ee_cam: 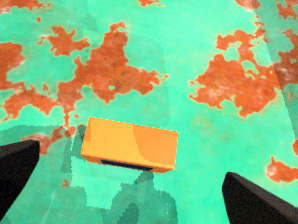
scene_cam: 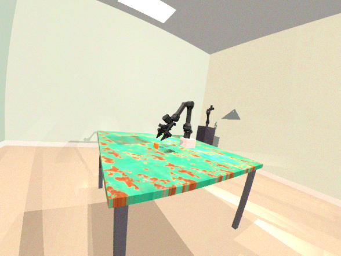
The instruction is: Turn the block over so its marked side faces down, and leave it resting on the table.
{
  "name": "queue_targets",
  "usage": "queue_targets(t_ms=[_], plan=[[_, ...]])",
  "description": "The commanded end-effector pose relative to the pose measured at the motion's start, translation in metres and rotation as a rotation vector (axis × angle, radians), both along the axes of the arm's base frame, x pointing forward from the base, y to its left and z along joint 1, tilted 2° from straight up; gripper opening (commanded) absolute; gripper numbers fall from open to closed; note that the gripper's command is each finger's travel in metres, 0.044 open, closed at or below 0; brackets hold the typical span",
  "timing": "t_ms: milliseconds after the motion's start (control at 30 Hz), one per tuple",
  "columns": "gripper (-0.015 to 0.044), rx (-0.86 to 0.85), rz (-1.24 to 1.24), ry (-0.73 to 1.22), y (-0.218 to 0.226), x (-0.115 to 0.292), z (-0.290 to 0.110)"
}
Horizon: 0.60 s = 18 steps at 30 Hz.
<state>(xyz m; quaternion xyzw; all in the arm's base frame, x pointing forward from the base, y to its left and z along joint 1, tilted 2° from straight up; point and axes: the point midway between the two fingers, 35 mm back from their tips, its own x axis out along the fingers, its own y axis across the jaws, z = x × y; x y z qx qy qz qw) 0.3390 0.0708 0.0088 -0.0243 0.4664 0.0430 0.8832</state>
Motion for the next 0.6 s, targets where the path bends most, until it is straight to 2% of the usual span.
queue_targets(t_ms=[0,567], plan=[[0.0440,0.009,-0.003,0.022,0.001,-0.001,0.008],[0.0440,-0.045,0.000,0.549,0.005,0.039,0.033]])
